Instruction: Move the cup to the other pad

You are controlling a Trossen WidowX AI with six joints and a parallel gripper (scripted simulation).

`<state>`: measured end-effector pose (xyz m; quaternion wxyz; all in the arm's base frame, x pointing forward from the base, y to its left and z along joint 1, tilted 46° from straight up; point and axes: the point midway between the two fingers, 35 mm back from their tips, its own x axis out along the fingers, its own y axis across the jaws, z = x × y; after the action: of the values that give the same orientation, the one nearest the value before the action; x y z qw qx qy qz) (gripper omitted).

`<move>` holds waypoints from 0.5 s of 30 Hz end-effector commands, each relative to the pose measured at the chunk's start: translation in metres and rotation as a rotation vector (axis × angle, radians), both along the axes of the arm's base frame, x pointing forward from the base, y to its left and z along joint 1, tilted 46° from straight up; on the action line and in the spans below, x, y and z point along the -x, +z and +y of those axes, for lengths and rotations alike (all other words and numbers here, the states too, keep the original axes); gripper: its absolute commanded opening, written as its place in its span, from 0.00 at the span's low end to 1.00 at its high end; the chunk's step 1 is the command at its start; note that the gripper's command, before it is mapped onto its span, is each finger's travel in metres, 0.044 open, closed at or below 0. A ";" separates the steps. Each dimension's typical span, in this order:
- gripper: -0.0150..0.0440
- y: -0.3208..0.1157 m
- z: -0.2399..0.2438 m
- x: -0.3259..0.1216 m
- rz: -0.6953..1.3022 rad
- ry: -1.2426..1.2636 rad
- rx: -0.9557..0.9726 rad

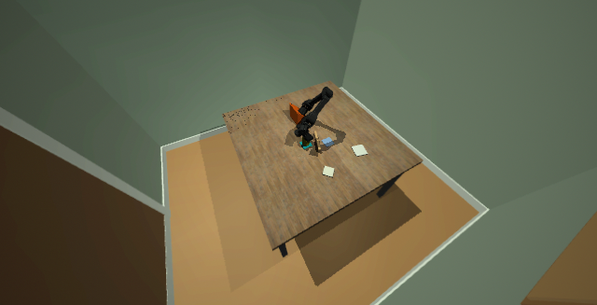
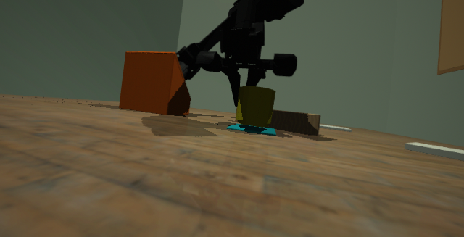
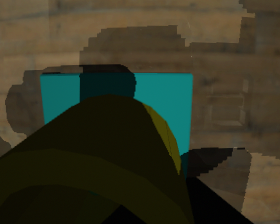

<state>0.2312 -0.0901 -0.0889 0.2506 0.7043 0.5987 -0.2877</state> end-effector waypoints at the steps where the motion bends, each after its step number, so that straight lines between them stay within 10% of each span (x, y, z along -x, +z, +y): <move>1: 0.25 0.000 -0.001 0.000 0.000 0.000 0.000; 15: 0.50 0.000 -0.001 0.000 0.000 0.000 0.000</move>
<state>0.2312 -0.0901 -0.0888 0.2502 0.7044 0.5987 -0.2877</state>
